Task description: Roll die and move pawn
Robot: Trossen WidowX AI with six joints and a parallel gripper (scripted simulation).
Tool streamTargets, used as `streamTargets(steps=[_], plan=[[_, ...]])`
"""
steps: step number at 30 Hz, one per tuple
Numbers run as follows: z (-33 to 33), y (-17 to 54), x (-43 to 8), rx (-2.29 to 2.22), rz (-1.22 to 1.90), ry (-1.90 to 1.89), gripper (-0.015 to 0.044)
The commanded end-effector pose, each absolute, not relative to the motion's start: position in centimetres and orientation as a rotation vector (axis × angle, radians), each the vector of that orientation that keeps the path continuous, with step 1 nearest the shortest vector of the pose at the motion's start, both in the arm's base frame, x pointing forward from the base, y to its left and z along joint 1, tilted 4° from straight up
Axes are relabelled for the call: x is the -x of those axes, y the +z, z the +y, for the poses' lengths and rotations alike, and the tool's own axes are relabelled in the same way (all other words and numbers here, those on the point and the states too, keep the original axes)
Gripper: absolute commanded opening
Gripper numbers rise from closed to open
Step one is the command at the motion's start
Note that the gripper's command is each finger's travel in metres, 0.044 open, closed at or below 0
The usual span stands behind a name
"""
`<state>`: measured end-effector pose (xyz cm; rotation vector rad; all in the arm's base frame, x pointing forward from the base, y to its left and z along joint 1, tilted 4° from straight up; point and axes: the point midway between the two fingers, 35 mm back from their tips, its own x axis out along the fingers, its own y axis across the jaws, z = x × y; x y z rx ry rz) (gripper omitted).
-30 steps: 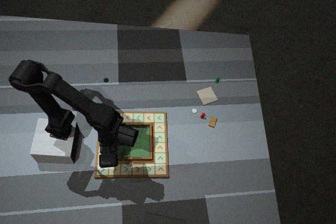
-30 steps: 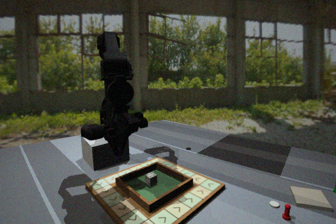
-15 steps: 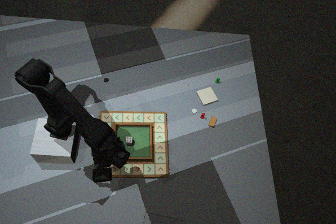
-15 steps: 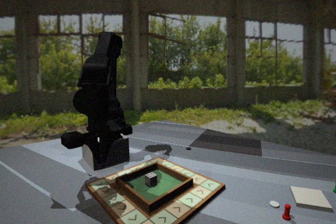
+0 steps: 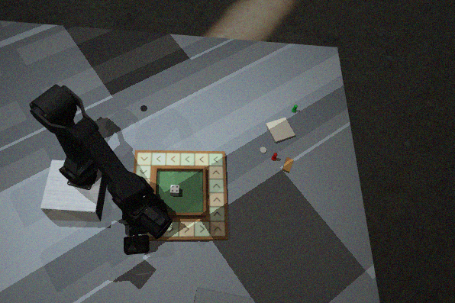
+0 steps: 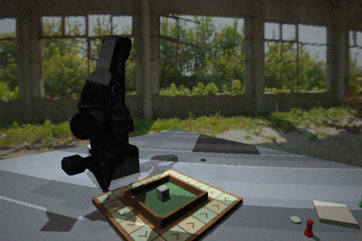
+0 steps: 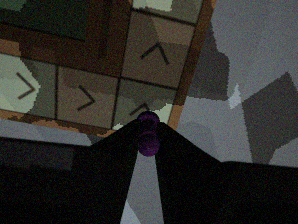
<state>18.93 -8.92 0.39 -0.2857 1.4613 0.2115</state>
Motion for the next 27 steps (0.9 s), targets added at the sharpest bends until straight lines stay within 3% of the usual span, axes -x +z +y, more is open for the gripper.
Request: streamTargets(steps=[1, 16, 27], plan=[[-8.7, -0.5, -18.7, 0.283, 1.466, 0.224, 0.0000], [-8.7, -2.2, -18.9, 0.283, 1.466, 0.224, 0.0000], [-9.0, -0.8, -19.1, 0.287, 1.461, 0.214, 0.0289]])
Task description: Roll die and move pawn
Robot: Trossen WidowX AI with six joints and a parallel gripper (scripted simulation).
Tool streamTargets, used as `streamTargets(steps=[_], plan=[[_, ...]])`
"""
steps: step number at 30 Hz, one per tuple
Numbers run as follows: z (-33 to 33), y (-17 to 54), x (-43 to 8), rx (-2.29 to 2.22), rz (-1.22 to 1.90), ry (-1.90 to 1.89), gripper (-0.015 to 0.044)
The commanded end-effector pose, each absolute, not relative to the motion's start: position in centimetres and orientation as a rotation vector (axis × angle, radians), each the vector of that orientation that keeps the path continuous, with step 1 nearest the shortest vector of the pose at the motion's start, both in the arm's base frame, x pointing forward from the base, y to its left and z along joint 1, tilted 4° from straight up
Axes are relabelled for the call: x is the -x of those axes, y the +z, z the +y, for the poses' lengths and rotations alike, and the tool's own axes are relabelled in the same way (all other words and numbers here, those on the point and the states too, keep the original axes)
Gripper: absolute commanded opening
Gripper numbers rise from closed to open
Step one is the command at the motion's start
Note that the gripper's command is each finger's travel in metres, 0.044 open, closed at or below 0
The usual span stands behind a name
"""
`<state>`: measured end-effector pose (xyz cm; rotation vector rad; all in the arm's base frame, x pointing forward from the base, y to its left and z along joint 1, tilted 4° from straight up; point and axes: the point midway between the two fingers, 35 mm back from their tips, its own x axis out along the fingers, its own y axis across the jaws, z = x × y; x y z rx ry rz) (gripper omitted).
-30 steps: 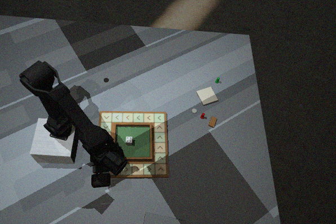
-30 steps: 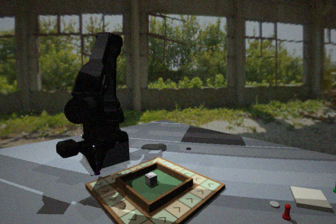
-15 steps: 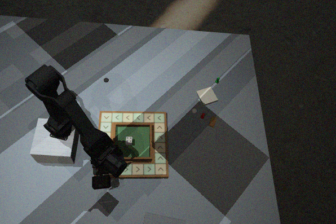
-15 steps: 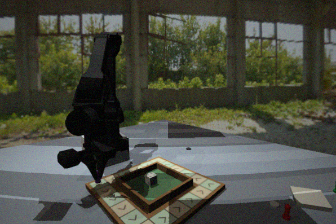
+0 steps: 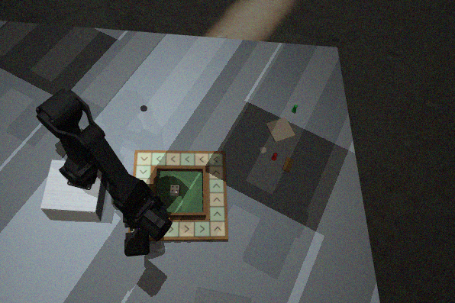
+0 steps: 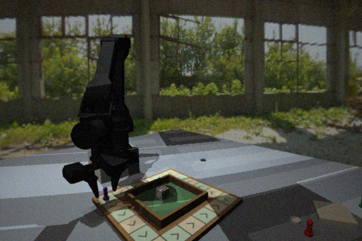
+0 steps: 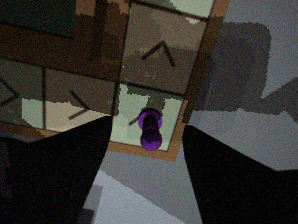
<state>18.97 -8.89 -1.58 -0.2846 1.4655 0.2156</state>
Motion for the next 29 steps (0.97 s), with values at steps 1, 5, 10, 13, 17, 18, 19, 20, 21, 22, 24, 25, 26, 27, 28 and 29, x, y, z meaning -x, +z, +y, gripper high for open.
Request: streamTargets(steps=[1, 5, 10, 13, 17, 18, 19, 20, 21, 22, 24, 25, 26, 27, 28, 29], plan=[[-9.0, 0.2, -19.1, 0.286, 1.462, 0.216, 0.0315], [-8.9, 3.4, -18.6, 0.283, 1.465, 0.223, 0.0420], [-8.3, 3.7, -18.8, 0.277, 1.466, 0.219, 0.0440], [-5.6, 5.4, -19.0, 0.252, 1.469, 0.201, 0.0440], [-2.0, 7.7, -18.5, 0.217, 1.472, 0.175, 0.0440], [-1.1, 8.2, -18.2, 0.208, 1.472, 0.168, 0.0440], [-0.3, 8.8, -17.9, 0.200, 1.472, 0.161, 0.0440], [0.5, 9.3, -17.5, 0.191, 1.472, 0.154, 0.0440], [1.2, 9.9, -17.0, 0.183, 1.472, 0.147, 0.0440], [1.9, 10.4, -16.5, 0.174, 1.472, 0.141, 0.0440], [2.7, 11.1, -15.8, 0.163, 1.472, 0.132, 0.0440], [2.8, 11.2, -15.7, 0.161, 1.472, 0.131, 0.0440], [2.1, 10.2, -16.4, 0.178, 1.477, 0.157, 0.0440], [2.1, 10.2, -16.4, 0.178, 1.477, 0.157, 0.0440], [2.1, 10.2, -16.4, 0.178, 1.477, 0.157, 0.0440], [2.1, 10.2, -16.4, 0.178, 1.477, 0.157, 0.0440]])
